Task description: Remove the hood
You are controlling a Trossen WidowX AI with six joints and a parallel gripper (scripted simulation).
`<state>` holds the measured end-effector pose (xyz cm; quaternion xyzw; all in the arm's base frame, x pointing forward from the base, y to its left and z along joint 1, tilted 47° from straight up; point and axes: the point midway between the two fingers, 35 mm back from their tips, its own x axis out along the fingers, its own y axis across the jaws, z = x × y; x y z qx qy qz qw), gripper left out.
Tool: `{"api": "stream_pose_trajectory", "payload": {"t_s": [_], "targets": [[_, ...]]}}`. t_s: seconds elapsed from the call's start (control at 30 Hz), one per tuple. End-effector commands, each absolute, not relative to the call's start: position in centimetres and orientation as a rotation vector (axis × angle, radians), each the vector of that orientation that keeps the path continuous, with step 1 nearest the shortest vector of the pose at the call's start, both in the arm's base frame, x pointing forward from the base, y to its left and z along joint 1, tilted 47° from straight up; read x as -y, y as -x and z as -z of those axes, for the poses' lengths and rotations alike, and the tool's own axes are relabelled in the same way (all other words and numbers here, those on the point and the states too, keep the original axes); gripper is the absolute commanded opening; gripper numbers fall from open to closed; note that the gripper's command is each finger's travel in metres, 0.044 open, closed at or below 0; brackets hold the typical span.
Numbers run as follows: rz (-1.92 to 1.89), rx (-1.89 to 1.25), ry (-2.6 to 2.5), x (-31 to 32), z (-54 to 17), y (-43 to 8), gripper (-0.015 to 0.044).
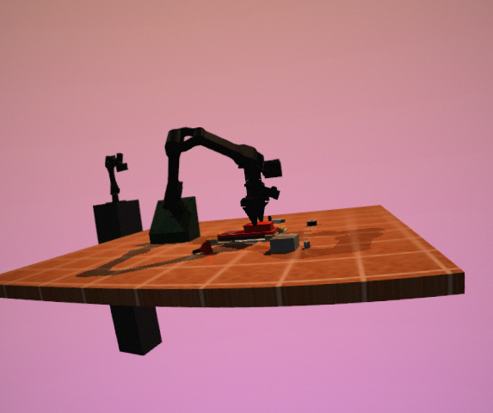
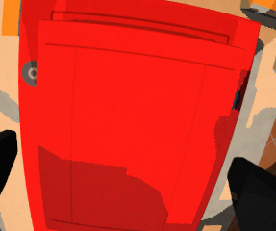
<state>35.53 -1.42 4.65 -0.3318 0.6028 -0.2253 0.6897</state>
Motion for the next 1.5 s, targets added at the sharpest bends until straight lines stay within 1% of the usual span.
{"api": "stream_pose_trajectory", "payload": {"t_s": [0.0, 0.8, 0.93, 1.23, 1.47], "targets": [[0.505, -1.348, 0.748, 1.64, -4.49, -35.58, 0.0440], [0.506, -1.348, 0.749, 2.51, -3.68, -35.77, 0.0440], [0.504, -1.348, 0.743, 2.33, -3.81, -35.74, 0.0335], [0.504, -1.348, 0.743, 2.33, -3.81, -35.74, 0.0275], [0.504, -1.348, 0.742, 2.11, -4.00, -35.70, 0.0091]]}}
